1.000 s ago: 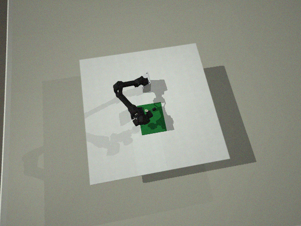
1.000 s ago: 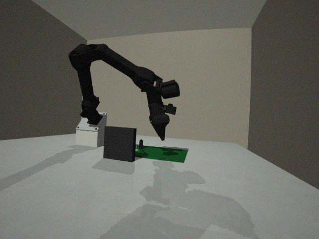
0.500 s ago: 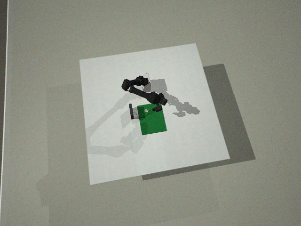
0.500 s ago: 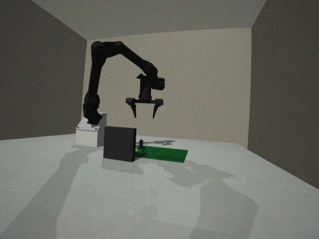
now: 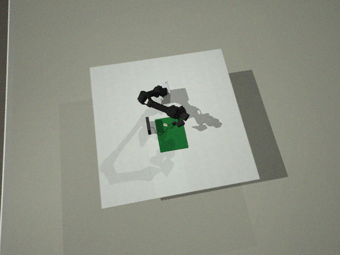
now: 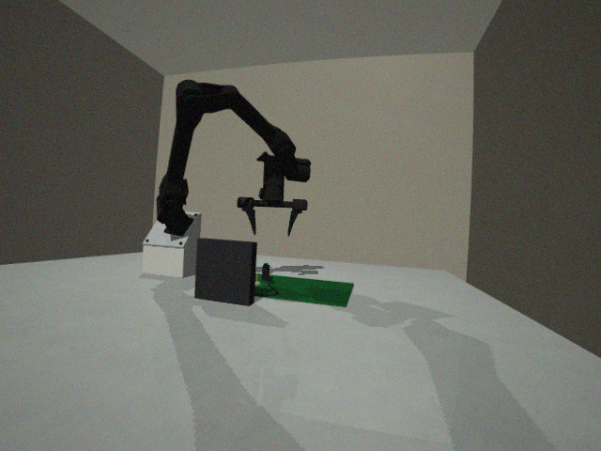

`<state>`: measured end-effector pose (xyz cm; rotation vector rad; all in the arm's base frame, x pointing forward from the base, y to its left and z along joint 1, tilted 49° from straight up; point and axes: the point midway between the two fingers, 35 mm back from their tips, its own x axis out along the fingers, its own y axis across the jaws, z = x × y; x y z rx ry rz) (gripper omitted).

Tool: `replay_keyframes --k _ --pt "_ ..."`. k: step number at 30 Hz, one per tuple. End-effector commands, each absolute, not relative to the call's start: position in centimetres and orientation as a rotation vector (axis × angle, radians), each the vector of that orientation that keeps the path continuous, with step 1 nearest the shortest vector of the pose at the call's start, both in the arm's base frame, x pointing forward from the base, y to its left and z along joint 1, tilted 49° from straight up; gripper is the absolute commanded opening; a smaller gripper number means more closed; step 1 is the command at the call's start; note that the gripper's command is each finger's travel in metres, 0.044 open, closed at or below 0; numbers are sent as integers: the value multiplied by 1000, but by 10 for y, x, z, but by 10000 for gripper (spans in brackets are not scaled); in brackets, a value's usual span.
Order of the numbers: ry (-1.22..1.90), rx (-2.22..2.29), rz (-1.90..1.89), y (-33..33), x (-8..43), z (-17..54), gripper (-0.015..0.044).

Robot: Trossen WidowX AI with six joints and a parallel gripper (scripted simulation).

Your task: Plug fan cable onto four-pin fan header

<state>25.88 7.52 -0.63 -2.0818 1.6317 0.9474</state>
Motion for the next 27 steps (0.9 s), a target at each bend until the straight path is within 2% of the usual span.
replay_keyframes --k 1,27 --pt "1658 -2091 955 34 258 -38 440" --pt "1659 -2092 954 8 261 -61 440"
